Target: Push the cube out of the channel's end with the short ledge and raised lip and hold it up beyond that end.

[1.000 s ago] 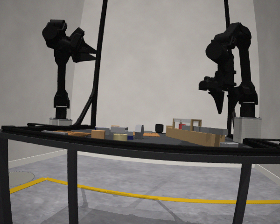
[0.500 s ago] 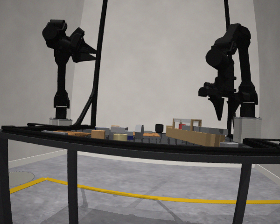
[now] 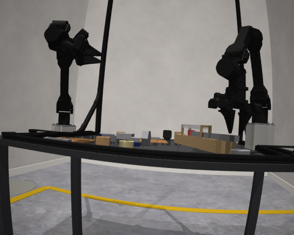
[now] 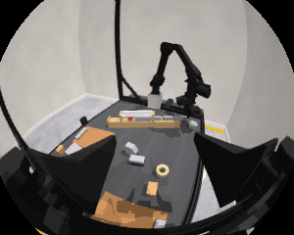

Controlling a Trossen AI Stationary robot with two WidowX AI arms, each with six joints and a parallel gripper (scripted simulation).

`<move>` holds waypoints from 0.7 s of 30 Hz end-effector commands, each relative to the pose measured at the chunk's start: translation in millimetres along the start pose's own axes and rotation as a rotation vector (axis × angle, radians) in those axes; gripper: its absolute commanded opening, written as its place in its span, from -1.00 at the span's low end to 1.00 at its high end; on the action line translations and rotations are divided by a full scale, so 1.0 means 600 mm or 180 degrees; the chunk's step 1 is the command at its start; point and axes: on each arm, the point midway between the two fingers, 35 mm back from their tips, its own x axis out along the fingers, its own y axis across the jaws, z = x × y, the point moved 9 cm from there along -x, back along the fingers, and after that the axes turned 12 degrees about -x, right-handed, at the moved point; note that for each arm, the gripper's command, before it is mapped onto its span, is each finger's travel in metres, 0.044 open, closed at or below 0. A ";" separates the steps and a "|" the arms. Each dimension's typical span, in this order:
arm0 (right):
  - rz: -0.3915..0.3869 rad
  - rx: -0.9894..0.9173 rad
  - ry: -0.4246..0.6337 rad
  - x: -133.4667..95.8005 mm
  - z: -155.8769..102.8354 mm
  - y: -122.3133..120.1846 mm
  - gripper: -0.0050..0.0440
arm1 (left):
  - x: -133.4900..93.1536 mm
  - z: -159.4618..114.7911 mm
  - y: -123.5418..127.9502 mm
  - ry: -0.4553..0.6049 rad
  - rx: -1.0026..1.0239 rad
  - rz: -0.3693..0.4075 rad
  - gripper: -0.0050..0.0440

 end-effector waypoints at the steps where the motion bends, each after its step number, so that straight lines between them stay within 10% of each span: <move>1: 0.0001 -0.0001 -0.0006 0.000 0.000 0.000 0.84 | 0.020 0.002 -0.005 -0.0025 0.0007 -0.0060 0.02; 21: 0.0001 -0.0001 -0.0006 0.000 0.000 0.000 0.84 | 0.026 0.001 -0.004 -0.0013 -0.0002 -0.0030 -0.21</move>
